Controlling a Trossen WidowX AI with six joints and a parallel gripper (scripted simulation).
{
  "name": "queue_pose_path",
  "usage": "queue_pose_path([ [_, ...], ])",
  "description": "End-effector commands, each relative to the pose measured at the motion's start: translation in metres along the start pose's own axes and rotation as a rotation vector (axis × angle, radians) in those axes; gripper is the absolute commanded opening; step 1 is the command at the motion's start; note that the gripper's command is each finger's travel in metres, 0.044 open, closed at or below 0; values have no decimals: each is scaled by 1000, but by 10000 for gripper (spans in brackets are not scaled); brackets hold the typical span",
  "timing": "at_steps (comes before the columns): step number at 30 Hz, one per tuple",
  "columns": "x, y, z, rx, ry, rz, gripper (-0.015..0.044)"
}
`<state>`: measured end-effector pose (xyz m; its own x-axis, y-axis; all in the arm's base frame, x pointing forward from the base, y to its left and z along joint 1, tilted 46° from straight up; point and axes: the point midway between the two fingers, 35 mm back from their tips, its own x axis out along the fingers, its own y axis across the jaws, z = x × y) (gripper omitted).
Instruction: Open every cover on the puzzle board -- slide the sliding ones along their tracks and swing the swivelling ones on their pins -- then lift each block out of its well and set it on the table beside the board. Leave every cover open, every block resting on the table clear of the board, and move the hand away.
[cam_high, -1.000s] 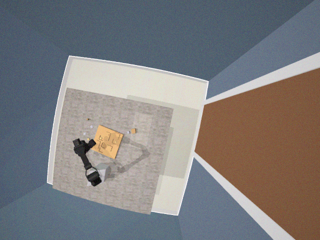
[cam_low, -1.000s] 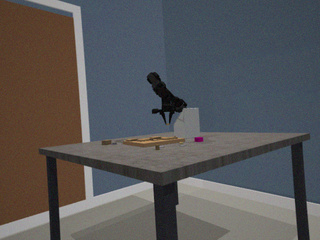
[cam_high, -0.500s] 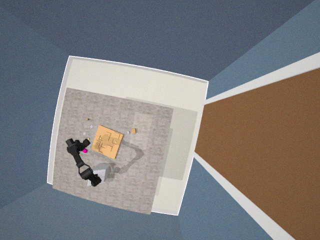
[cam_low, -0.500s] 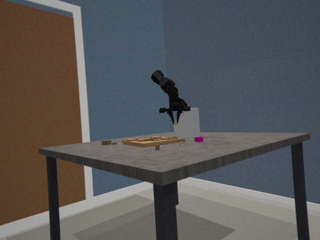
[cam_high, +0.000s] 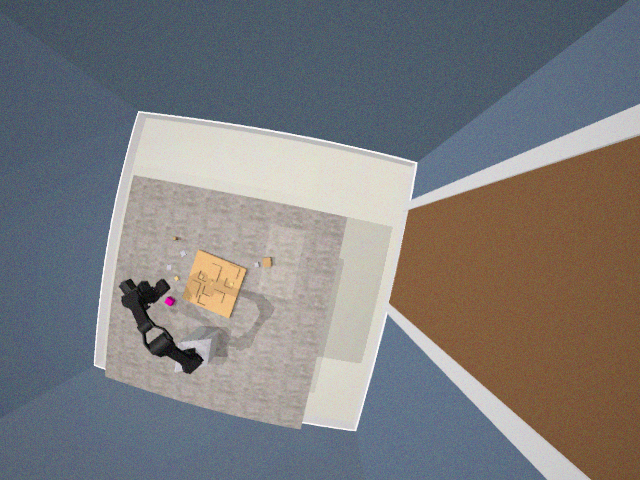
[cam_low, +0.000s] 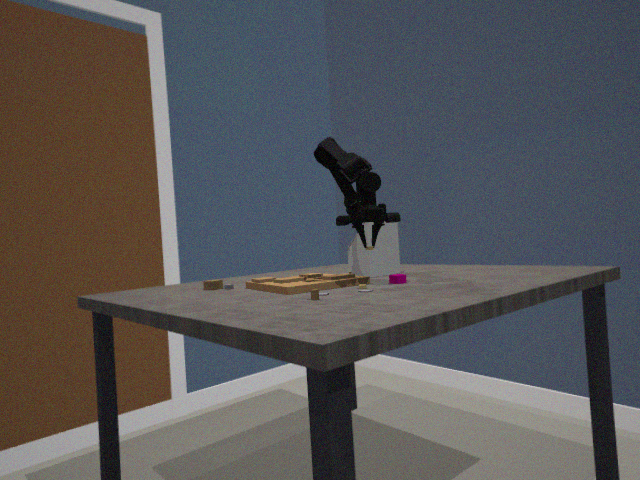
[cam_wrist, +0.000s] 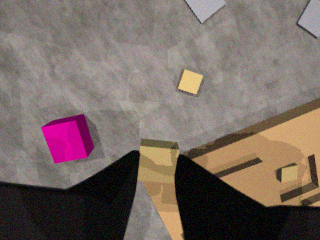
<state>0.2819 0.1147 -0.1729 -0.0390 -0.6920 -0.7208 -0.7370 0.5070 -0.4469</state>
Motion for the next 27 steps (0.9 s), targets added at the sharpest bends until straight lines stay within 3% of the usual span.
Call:
queue_pose_path([
  [1, 3, 14, 5, 3, 9, 3, 80],
  [27, 40, 18, 10, 3, 9, 1, 80],
])
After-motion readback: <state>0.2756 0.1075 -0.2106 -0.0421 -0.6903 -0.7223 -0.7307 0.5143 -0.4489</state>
